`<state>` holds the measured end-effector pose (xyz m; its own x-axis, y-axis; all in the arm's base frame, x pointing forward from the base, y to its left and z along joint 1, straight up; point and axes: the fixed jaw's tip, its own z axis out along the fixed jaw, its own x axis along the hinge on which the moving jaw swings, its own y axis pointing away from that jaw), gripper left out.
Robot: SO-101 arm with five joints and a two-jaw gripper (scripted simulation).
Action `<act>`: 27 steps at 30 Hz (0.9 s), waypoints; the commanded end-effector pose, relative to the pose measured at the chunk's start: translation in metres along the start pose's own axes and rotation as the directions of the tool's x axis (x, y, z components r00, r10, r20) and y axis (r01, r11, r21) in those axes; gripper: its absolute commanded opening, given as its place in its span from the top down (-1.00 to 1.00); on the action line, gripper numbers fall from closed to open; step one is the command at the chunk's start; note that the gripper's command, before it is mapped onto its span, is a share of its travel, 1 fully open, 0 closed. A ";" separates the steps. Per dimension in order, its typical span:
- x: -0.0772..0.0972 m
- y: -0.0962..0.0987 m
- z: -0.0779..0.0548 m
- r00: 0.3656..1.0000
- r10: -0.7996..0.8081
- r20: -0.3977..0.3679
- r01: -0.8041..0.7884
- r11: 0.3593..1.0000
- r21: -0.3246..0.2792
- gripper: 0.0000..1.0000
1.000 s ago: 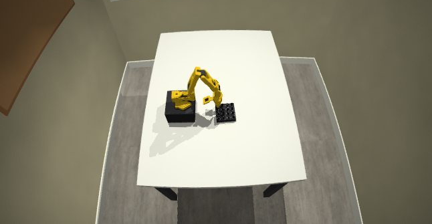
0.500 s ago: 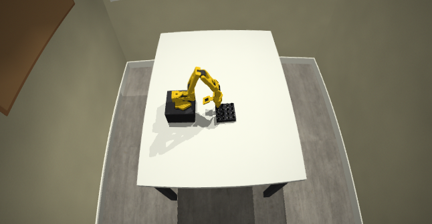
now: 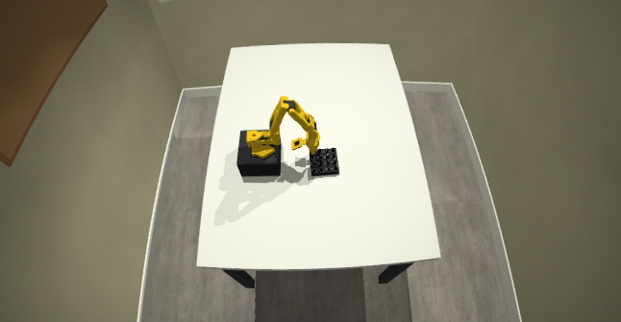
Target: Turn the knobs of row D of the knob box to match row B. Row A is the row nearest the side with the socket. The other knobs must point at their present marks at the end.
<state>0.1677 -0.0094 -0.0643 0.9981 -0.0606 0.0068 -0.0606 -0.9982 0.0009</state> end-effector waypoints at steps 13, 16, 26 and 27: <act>-0.002 -0.004 -0.001 1.000 -0.009 0.006 0.009 1.000 0.001 0.81; -0.002 -0.004 -0.001 1.000 -0.009 0.006 0.009 1.000 0.001 0.81; -0.002 -0.004 -0.001 1.000 -0.009 0.006 0.009 1.000 0.001 0.85; -0.002 -0.004 -0.001 1.000 -0.009 0.006 0.009 1.000 0.001 0.86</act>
<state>0.1676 -0.0073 -0.0643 0.9986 -0.0521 0.0062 -0.0521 -0.9986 0.0009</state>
